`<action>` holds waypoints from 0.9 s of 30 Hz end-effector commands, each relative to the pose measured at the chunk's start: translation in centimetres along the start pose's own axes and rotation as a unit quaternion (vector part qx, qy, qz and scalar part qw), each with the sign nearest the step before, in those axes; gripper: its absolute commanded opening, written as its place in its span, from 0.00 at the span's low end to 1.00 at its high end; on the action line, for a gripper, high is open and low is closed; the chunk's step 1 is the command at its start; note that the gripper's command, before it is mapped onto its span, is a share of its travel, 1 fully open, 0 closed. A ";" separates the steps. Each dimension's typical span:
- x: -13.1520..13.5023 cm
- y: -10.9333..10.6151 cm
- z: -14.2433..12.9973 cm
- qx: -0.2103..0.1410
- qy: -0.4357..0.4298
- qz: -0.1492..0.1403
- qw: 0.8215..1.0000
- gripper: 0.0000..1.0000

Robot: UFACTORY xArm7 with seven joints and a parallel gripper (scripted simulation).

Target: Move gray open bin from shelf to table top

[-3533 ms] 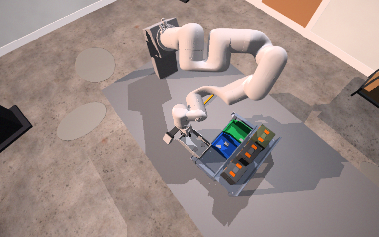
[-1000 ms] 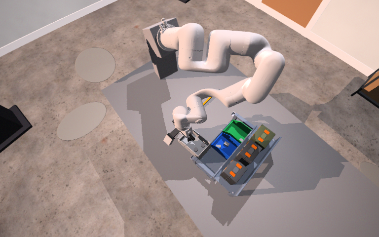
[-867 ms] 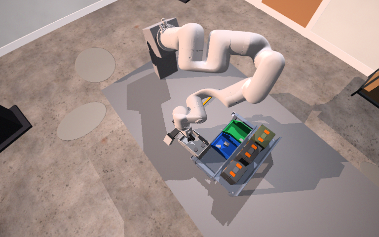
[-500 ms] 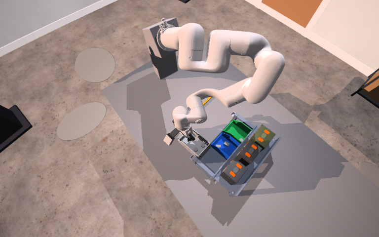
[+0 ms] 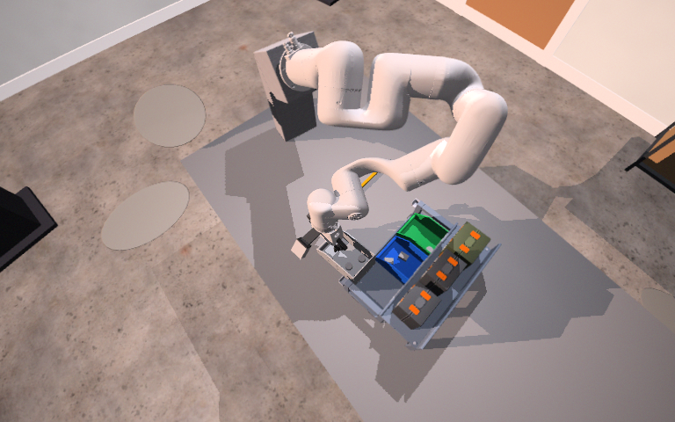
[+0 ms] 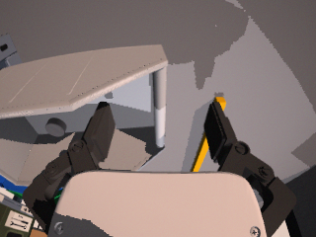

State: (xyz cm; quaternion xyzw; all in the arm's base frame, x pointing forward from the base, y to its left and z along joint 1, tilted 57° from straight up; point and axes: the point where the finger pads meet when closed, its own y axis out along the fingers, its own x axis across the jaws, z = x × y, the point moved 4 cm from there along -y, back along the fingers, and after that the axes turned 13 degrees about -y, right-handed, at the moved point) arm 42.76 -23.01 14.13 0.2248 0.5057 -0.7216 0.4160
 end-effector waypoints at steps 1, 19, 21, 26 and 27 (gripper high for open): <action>0.0 -0.1 0.1 0.001 0.001 0.000 1.000 1.00; 0.0 -5.6 0.1 0.001 0.001 0.000 1.000 1.00; 0.0 -5.6 0.1 0.001 0.001 0.000 1.000 1.00; 0.0 -8.4 0.1 0.001 0.001 0.000 1.000 1.00; 0.0 -9.1 0.1 0.001 0.001 0.000 1.000 1.00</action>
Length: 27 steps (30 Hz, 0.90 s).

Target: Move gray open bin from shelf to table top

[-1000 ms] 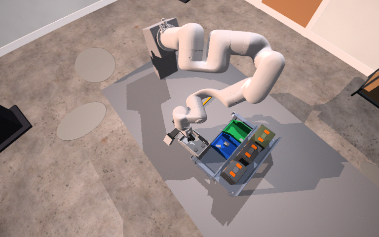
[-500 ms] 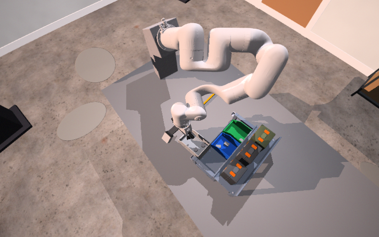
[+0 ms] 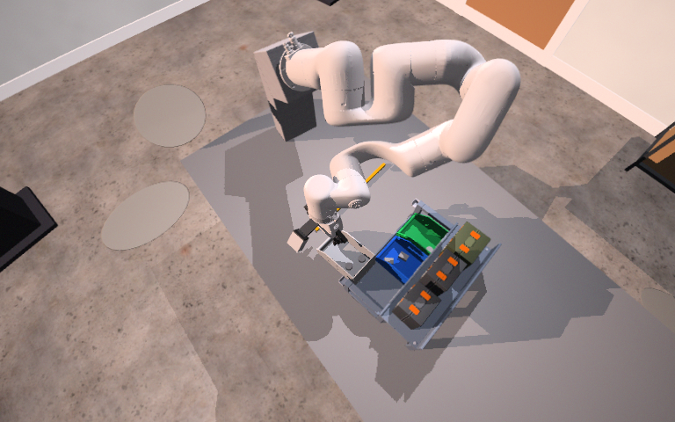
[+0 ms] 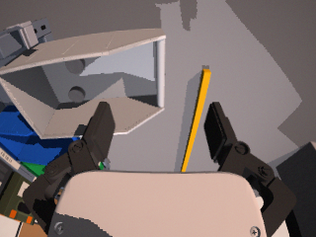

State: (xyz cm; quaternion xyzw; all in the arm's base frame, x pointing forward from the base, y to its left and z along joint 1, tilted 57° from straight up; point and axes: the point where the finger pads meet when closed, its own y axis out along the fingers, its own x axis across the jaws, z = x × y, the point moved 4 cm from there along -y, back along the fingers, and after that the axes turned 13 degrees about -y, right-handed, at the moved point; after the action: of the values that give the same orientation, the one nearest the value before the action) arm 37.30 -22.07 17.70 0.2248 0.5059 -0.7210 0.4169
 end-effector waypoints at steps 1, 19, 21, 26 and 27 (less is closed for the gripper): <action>0.0 -2.5 0.1 0.002 0.001 -0.001 1.000 1.00; 0.0 -1.5 0.1 0.002 0.001 -0.001 1.000 1.00; 0.0 -1.5 0.1 0.002 0.001 -0.001 1.000 1.00; 0.0 -1.5 0.1 0.002 0.001 -0.001 1.000 1.00; 0.0 -1.5 0.1 0.002 0.001 -0.001 1.000 1.00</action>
State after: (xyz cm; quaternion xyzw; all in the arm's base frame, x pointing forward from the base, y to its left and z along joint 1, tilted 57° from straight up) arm 36.12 -21.89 18.47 0.2248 0.5057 -0.7216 0.4160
